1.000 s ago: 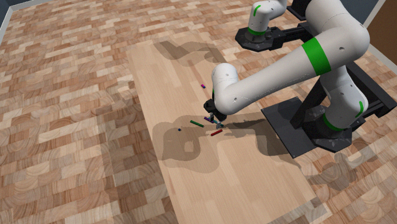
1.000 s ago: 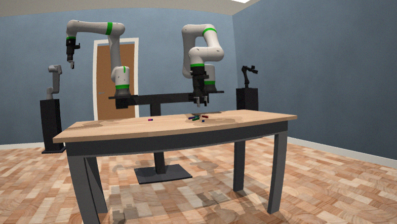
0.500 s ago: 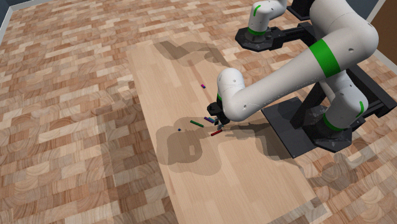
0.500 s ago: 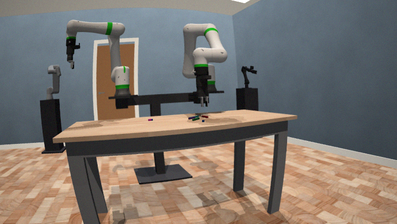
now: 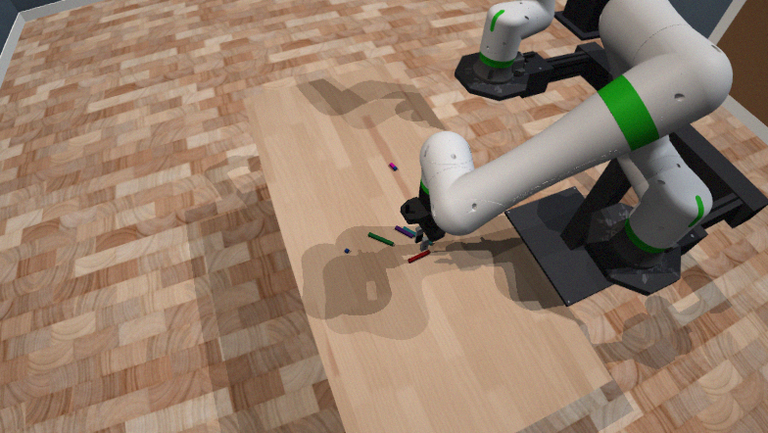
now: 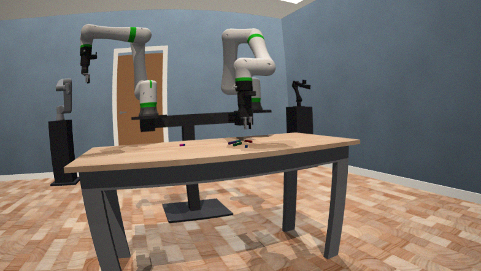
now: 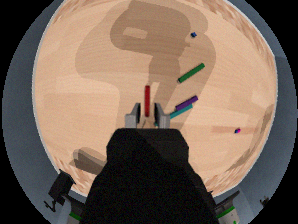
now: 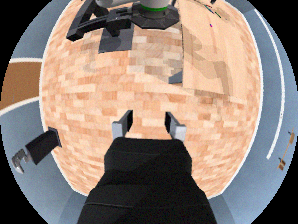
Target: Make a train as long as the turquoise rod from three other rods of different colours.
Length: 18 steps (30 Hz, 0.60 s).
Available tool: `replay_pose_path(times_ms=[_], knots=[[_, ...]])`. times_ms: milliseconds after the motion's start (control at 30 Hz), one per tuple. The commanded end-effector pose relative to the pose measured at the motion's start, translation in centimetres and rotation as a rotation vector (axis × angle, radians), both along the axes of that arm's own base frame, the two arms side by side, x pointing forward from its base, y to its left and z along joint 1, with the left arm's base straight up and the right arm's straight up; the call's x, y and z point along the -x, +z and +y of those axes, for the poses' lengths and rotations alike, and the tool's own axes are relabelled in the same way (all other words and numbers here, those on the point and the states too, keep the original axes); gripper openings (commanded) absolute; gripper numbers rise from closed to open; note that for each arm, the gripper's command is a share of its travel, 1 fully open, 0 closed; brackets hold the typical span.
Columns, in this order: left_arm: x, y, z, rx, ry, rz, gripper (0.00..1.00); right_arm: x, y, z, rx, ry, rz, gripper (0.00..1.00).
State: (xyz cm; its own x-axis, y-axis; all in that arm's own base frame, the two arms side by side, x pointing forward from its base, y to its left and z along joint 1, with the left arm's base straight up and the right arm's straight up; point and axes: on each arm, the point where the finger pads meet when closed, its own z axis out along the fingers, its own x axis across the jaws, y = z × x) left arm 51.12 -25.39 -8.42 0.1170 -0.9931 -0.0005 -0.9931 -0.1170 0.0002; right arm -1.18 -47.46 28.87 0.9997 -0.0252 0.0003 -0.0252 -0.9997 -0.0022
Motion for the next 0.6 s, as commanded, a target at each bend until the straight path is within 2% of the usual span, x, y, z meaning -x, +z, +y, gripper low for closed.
replay_pose_path(times_ms=[0, 567], knots=[[-0.1, 0.1, 0.0, 0.001, 0.0, -0.002, 0.54, 0.0, 0.1, 0.0, 0.002, 0.0, 0.0, 1.0], [-0.1, -1.0, 0.0, 0.001, 0.0, -0.002, 0.54, 0.0, 0.1, 0.0, 0.002, 0.0, 0.0, 1.0]])
